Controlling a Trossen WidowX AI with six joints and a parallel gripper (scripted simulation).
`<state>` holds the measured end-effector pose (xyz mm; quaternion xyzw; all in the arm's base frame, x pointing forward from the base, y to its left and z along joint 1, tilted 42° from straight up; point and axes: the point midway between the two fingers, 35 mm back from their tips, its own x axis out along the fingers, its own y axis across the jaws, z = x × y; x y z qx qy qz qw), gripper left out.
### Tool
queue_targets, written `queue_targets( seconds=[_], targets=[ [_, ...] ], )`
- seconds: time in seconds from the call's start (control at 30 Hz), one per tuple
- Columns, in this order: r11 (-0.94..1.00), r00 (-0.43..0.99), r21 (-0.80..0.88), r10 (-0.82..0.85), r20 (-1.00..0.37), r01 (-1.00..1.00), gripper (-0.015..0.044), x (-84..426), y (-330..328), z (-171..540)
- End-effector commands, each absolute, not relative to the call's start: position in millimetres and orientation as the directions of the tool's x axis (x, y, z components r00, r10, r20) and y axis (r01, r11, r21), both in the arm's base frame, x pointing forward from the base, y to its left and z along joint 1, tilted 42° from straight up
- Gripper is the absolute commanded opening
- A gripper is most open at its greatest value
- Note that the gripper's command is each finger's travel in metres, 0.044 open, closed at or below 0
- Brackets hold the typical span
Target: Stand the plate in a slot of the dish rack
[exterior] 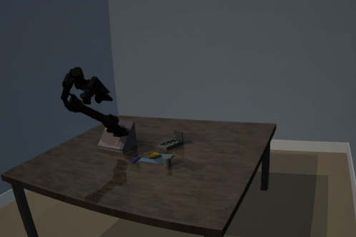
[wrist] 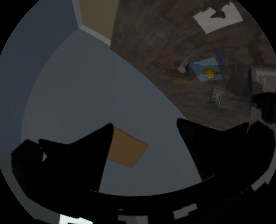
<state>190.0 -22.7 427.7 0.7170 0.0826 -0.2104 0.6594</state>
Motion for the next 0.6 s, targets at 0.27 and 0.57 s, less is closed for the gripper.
queue_targets(
  seconds=[0.27,0.57],
  targets=[
    [0.154,0.781,0.771,-0.236,-0.579,0.618,0.0400,246.2,-30.1,371.1],
    [0.332,0.681,0.597,-0.292,-0.671,0.730,0.0400,275.7,-34.8,328.0]
  ],
)
